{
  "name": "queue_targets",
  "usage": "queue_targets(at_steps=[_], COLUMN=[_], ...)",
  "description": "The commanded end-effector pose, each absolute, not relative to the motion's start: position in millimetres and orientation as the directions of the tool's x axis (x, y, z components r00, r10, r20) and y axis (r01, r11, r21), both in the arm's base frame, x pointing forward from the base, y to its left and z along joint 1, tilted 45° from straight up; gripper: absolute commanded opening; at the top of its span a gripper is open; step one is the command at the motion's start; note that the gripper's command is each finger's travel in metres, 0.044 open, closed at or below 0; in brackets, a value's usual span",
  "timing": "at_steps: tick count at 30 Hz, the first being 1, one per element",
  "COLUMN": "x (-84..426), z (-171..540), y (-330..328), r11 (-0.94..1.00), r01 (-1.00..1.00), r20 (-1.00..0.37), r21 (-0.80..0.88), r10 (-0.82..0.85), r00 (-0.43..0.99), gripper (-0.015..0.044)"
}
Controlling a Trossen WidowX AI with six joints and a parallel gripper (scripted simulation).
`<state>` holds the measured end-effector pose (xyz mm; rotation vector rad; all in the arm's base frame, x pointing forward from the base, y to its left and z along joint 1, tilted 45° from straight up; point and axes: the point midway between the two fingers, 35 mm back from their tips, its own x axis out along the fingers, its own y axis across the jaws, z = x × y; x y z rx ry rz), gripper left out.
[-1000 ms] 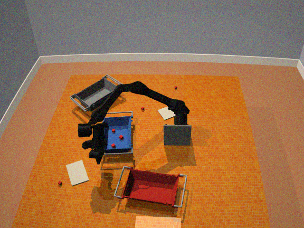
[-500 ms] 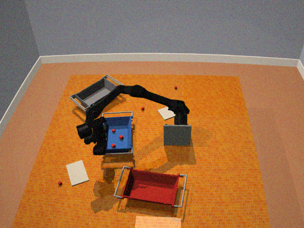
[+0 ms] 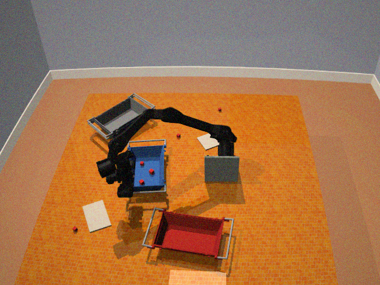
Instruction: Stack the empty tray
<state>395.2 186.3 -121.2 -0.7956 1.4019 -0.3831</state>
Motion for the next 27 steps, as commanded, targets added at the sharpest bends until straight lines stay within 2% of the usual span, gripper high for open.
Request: queue_targets(at_steps=[1, 10, 27], x=[397.3, 398.8, 400.0], z=[-136.7, -147.3, -102.3], y=[169.7, 158.7, 161.3], r11=[0.684, 0.683, 0.682], r01=[-0.216, -0.216, -0.216], r20=[-0.716, -0.715, -0.715], r21=[-0.697, -0.698, -0.698], r10=[-0.68, -0.681, -0.681], r00=[0.159, 0.159, 0.158], gripper=[0.0082, 0.0082, 0.0082])
